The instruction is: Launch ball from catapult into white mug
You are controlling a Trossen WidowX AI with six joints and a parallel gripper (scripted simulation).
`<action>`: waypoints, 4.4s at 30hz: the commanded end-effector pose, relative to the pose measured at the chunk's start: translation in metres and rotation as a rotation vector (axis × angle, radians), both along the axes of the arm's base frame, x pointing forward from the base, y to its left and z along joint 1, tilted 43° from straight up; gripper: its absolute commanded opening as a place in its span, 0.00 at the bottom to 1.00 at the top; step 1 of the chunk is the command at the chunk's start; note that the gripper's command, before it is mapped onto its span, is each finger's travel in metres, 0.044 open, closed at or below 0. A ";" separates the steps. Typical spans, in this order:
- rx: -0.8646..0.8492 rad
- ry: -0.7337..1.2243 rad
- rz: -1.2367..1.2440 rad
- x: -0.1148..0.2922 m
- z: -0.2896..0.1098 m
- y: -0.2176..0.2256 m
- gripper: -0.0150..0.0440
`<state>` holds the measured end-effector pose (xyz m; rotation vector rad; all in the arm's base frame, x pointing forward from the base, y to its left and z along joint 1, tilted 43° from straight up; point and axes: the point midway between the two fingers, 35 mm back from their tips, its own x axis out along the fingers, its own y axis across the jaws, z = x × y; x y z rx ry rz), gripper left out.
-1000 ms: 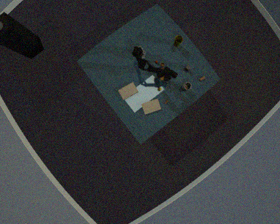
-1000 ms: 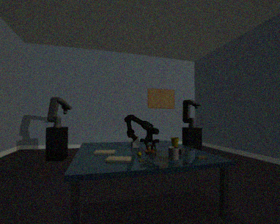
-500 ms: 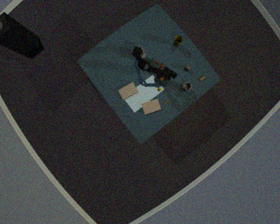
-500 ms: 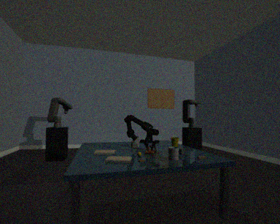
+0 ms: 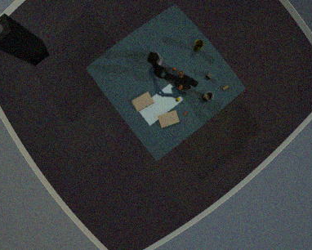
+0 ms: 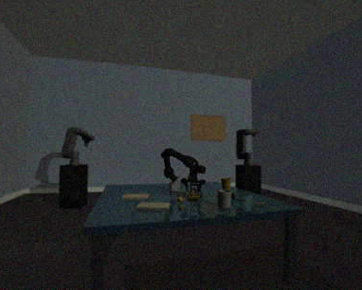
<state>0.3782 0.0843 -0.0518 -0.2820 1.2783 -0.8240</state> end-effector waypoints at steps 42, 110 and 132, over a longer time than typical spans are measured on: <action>0.012 -0.022 0.031 -0.001 0.007 0.013 1.00; -0.025 0.330 0.414 -0.001 0.018 0.028 0.25; -0.054 0.575 0.679 -0.002 0.002 0.043 0.25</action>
